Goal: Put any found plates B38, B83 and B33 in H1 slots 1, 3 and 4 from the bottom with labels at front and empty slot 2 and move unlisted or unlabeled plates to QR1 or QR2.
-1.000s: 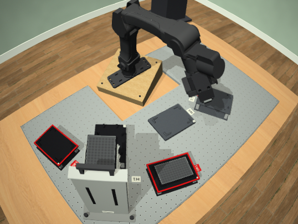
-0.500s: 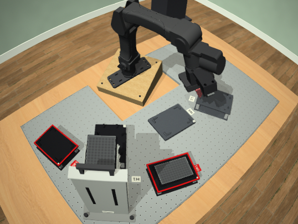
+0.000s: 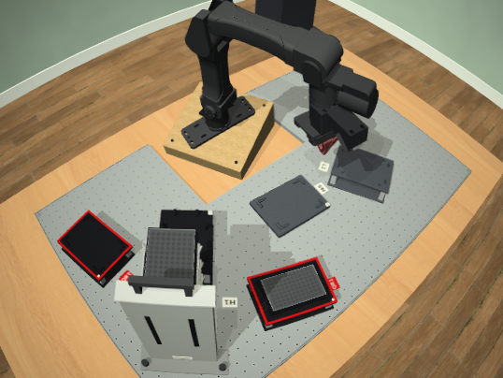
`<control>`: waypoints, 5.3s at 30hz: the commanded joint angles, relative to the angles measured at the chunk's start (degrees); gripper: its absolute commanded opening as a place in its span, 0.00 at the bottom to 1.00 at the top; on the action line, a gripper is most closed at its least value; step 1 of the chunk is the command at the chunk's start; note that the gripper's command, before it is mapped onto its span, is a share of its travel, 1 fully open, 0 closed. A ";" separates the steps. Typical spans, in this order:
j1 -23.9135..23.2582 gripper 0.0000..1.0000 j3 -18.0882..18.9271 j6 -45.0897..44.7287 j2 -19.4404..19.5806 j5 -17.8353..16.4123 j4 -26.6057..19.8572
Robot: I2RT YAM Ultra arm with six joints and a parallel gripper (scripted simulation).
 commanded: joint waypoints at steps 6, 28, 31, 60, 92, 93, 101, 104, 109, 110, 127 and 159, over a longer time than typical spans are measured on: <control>2.99 0.00 -3.97 -3.40 -2.45 3.57 -2.53; 1.53 0.00 -0.72 -8.73 -3.62 5.46 -8.35; 0.85 0.00 -0.66 -9.44 -3.77 5.42 -8.35; -14.64 0.00 -14.01 -21.08 -20.18 9.43 6.79; -12.52 0.00 -36.98 -15.54 -38.92 20.93 33.09; -12.14 0.00 -37.80 -15.19 -39.47 21.60 34.03; -9.77 0.00 -42.68 -13.24 -42.54 25.83 39.88; -8.55 0.00 -45.10 -12.42 -43.95 28.05 42.95; -6.52 0.00 -49.14 -11.35 -46.06 31.89 48.36; -6.12 0.00 -49.94 -11.19 -46.45 32.67 49.50; -3.61 0.00 -60.34 -12.71 -51.35 40.36 66.31; -44.62 0.00 -60.50 -28.43 -61.49 1.37 65.24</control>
